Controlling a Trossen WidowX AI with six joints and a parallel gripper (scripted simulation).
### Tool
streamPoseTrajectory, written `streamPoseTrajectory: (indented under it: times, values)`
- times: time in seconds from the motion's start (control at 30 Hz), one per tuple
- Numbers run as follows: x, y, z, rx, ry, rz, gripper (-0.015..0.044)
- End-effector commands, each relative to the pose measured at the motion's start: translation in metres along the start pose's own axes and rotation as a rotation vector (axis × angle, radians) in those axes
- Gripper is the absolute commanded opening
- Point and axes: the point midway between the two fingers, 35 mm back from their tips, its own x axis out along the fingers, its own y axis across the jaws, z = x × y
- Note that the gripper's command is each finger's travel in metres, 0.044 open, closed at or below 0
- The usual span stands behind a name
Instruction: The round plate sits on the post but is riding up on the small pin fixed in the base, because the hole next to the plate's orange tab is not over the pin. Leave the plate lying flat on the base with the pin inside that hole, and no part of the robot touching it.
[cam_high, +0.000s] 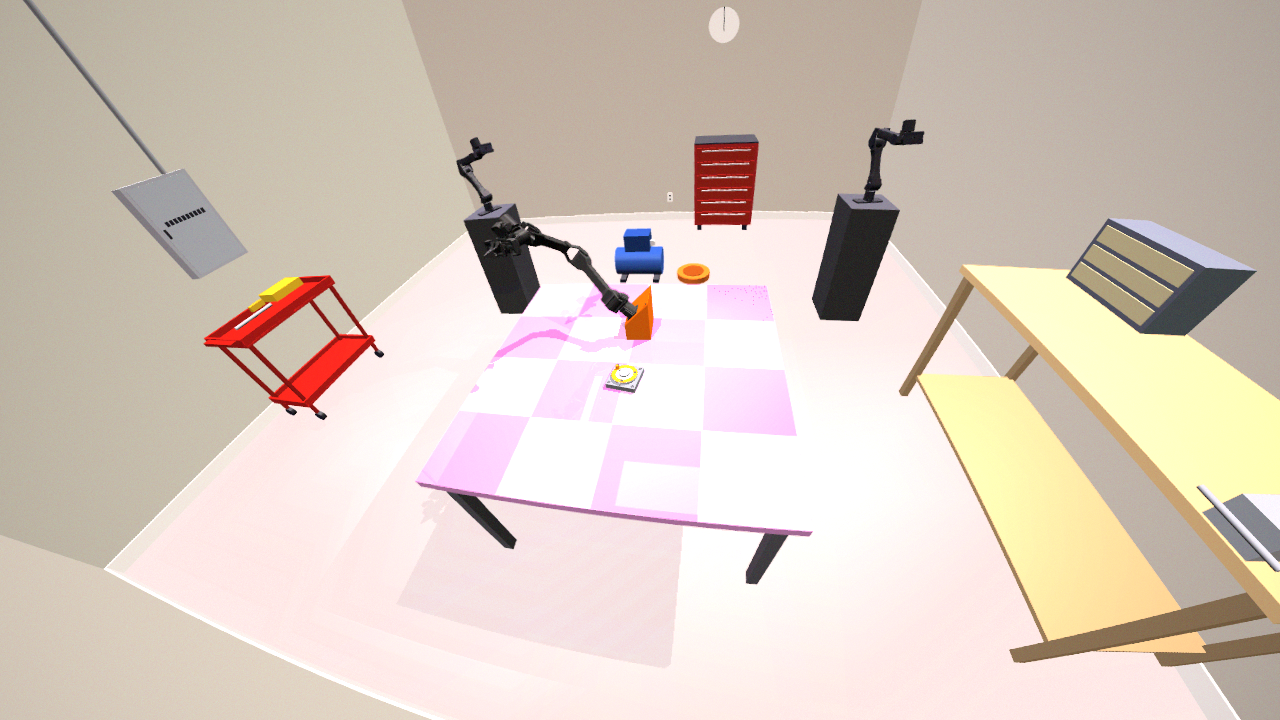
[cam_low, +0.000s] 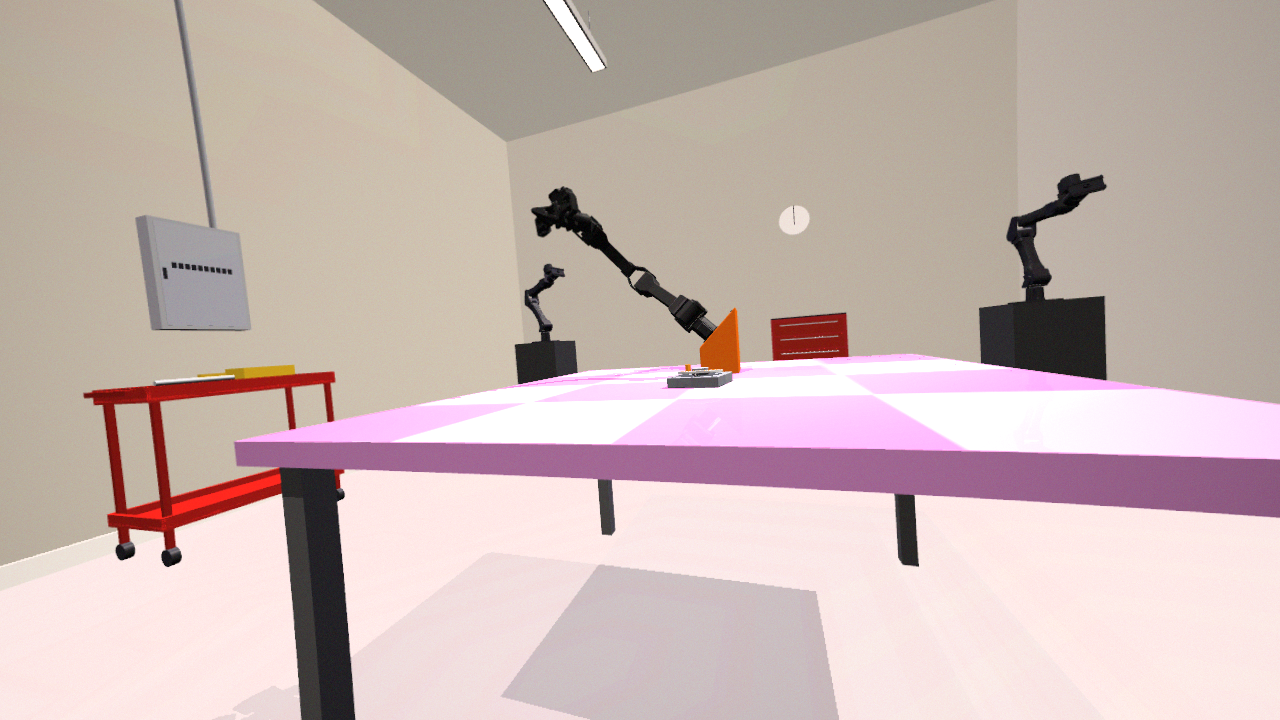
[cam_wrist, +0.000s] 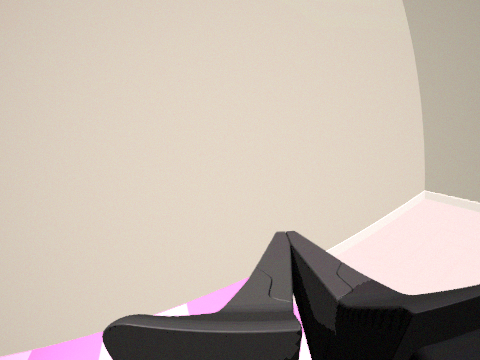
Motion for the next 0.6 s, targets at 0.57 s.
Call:
streamPoseTrajectory:
  times: [0.57]
  values:
    - [0.064,0.265,-0.232,-0.016,0.796,0.357,0.0]
